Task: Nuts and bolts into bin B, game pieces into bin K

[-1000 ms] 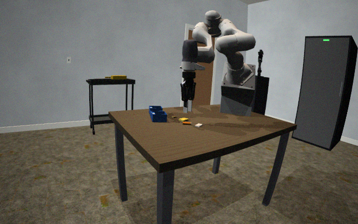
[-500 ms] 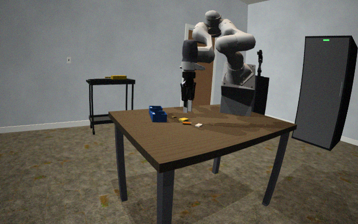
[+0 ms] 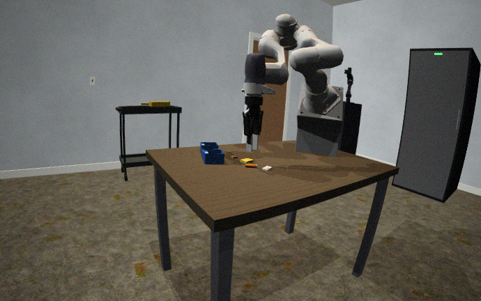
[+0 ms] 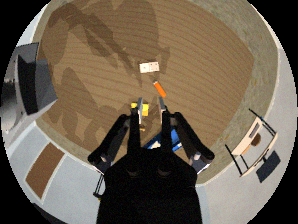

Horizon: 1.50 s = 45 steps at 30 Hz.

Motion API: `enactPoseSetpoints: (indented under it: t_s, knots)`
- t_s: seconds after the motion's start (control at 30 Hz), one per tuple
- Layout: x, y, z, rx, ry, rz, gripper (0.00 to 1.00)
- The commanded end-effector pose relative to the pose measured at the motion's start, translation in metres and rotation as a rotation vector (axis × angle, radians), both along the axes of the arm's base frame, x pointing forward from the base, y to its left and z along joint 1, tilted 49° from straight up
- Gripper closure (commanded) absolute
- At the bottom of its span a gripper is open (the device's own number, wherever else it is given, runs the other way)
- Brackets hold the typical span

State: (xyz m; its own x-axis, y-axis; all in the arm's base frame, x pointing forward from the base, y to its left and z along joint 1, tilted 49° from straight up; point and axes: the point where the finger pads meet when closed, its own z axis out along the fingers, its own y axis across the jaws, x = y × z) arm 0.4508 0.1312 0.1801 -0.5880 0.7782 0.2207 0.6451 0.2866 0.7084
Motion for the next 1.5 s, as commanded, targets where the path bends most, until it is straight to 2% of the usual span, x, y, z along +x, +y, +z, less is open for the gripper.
enactPoseSetpoints:
  t_s: [0.0, 0.53, 0.57, 0.6, 0.67, 0.7, 0.77, 0.83, 0.9, 0.97, 1.03, 1.13, 1.23, 1.27, 1.43, 1.47]
  knots:
    - [-0.033, 0.037, 0.006, -0.079, -0.090, 0.102, 0.75]
    - [-0.033, 0.037, 0.006, -0.079, -0.090, 0.102, 0.75]
    - [-0.005, 0.006, 0.002, -0.025, -0.029, 0.033, 0.75]
    - [0.001, 0.001, 0.003, -0.054, -0.065, 0.014, 0.75]
    - [0.001, 0.001, 0.003, -0.054, -0.065, 0.014, 0.75]
    - [0.006, -0.005, 0.005, -0.077, -0.096, -0.001, 0.75]
    - [0.016, -0.016, 0.008, -0.077, -0.096, -0.001, 0.75]
    - [0.016, -0.016, 0.008, -0.077, -0.096, -0.001, 0.75]
    - [0.027, -0.025, 0.017, -0.140, -0.173, 0.010, 0.75]
    - [0.030, -0.027, 0.019, -0.156, -0.192, 0.013, 0.75]
    - [0.039, -0.034, 0.031, -0.214, -0.261, 0.033, 0.75]
    - [0.046, -0.036, 0.042, -0.266, -0.321, 0.057, 0.75]
    - [0.046, -0.036, 0.042, -0.283, -0.341, 0.065, 0.75]
    - [0.049, -0.034, 0.050, -0.322, -0.387, 0.090, 0.75]
    - [0.050, -0.033, 0.053, -0.392, -0.470, 0.143, 0.75]
    - [0.049, -0.028, 0.059, -0.407, -0.485, 0.157, 0.75]
